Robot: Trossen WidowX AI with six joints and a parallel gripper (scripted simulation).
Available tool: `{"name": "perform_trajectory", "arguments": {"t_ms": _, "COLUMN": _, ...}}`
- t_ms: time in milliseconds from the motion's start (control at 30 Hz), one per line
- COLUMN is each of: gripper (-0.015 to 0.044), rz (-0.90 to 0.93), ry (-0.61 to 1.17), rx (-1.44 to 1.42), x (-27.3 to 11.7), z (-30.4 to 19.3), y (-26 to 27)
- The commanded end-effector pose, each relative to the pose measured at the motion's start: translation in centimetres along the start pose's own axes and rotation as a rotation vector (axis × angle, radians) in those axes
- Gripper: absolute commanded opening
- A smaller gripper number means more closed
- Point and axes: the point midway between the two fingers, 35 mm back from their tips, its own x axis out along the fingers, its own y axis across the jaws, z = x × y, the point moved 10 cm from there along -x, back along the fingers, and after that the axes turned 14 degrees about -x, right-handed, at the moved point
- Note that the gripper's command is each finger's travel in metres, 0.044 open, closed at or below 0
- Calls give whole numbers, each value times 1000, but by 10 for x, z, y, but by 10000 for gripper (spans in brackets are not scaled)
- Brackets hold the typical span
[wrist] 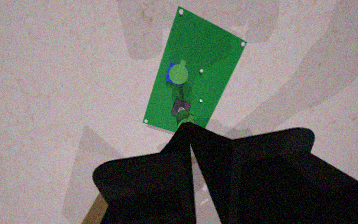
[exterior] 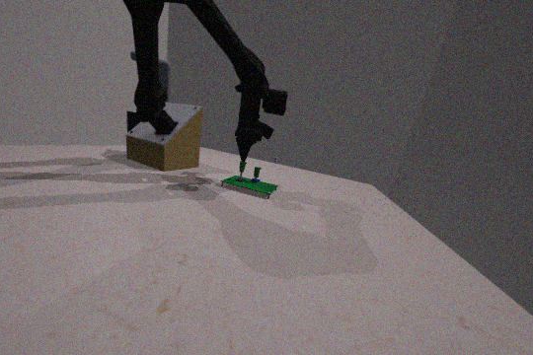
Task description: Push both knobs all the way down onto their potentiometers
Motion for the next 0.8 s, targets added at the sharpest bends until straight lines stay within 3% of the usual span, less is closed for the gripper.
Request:
{"name": "perform_trajectory", "arguments": {"t_ms": 0, "gripper": 0, "rz": 2, "ry": 7, "rx": 10, "x": 9, "z": 0, "y": -2}}
{"name": "perform_trajectory", "arguments": {"t_ms": 767, "gripper": 0, "rz": 2, "ry": 7, "rx": 10, "x": 18, "z": 0, "y": -2}}
